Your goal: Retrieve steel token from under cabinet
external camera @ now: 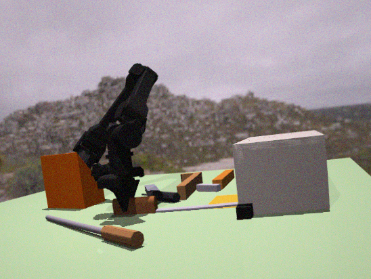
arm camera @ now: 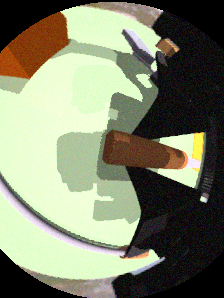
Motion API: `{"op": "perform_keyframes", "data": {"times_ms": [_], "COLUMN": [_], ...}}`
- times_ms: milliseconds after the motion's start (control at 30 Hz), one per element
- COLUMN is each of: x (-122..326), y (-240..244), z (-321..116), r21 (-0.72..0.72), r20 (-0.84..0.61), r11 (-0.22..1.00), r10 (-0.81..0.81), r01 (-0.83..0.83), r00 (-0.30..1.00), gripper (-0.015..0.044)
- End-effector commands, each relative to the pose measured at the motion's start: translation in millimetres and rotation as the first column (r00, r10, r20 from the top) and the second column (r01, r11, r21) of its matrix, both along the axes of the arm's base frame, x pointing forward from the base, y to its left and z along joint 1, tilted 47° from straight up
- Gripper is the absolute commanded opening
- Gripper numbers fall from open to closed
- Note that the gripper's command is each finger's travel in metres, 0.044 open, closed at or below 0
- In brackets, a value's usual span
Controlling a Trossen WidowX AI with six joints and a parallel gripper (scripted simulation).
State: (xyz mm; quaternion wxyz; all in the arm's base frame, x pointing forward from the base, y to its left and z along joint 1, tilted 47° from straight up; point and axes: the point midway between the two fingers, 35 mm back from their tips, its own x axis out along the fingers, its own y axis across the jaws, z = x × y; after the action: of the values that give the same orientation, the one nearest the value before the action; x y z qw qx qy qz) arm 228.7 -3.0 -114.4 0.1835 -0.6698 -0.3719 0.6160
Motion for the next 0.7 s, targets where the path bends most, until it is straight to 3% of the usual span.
{"op": "perform_keyframes", "data": {"times_ms": [0,667], "x": [9,39], "y": [1,9], "z": [1,8], "r21": [-0.001,0.002], "r20": [0.0,-0.003], "r11": [1.0,1.0], "r10": [-0.001,-0.006], "r01": [0.001,0.006], "r00": [1.0,1.0], "gripper": [0.0,0.0]}}
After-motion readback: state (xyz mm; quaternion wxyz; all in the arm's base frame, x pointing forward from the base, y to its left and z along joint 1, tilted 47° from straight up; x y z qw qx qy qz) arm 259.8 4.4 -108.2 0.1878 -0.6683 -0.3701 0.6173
